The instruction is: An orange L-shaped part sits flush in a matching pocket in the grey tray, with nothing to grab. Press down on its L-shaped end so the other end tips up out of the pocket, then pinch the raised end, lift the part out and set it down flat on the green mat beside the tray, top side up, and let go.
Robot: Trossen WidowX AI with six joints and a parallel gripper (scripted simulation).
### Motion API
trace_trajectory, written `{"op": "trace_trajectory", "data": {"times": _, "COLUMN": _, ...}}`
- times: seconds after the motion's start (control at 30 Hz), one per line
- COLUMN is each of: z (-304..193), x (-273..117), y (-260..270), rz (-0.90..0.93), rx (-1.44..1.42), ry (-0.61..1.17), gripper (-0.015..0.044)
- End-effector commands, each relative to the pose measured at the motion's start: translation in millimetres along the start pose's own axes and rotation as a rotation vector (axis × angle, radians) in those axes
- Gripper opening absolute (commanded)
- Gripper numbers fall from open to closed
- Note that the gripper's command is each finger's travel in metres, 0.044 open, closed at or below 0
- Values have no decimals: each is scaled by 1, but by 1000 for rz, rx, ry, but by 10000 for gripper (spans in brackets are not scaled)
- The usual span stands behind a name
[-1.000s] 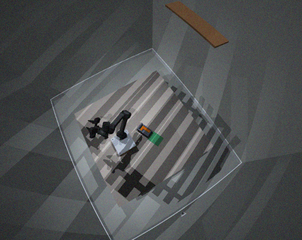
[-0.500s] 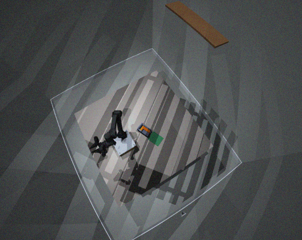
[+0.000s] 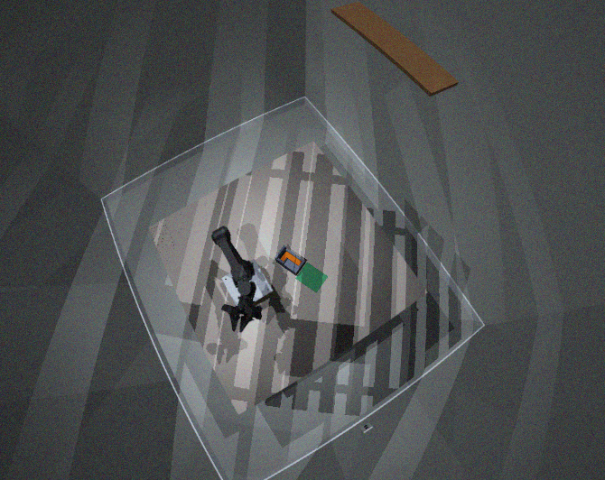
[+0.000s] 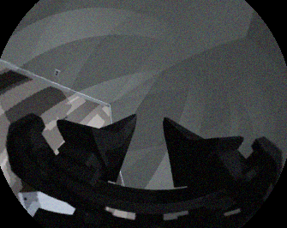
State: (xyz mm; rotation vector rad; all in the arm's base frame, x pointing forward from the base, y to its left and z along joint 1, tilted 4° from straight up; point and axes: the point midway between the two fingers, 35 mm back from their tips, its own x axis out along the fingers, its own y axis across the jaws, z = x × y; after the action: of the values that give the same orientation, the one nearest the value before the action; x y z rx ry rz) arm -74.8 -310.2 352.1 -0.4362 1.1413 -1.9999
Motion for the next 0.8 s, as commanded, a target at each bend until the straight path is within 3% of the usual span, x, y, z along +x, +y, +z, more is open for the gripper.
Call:
{"op": "trace_trajectory", "data": {"times": 0.0, "z": 35, "x": -26, "y": 66, "rz": 226, "rx": -46, "ry": -144, "gripper": 180}}
{"op": "trace_trajectory", "data": {"times": 0.4, "z": 69, "x": -152, "y": 213, "rz": 801, "rx": -314, "ry": -426, "gripper": 180}}
{"op": "trace_trajectory", "data": {"times": 0.77, "z": 11, "x": -305, "y": 290, "rz": 1266, "rx": -707, "ry": -573, "gripper": 180}}
